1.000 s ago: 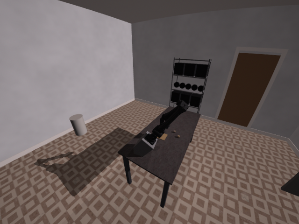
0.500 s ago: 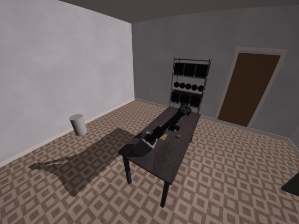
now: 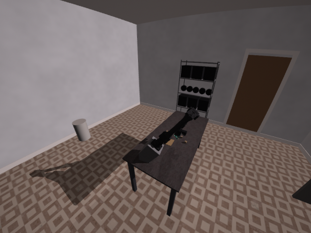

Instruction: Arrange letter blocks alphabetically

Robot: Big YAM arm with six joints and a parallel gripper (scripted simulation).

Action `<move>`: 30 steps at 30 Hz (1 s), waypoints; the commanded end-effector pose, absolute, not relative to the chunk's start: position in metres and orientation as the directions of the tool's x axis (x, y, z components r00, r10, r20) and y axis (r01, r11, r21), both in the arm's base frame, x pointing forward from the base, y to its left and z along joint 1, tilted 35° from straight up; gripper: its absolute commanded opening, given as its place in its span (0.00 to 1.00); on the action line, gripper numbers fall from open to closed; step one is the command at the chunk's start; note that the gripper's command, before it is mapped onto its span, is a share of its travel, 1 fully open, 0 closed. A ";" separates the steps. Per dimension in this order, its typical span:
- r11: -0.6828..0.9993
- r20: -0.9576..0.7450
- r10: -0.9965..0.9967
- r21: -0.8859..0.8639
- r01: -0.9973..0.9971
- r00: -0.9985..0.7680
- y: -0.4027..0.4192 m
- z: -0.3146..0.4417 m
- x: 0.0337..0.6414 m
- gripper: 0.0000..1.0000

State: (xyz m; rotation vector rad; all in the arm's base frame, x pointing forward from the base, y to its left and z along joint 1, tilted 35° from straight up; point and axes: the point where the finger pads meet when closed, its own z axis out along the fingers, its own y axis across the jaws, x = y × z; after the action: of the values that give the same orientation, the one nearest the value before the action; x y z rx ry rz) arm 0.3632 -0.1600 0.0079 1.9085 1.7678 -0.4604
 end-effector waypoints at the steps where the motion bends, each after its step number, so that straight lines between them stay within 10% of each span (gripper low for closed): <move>1: -0.036 -0.557 0.826 0.112 0.993 0.093 -0.166 -0.002 0.361 0.20; 30: -0.036 -0.560 0.822 0.128 0.991 0.102 -0.220 -0.072 0.377 0.20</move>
State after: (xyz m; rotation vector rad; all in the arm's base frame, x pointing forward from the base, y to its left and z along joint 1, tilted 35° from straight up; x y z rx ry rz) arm 0.3683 -0.2131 -0.0683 1.9181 1.7646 -0.4673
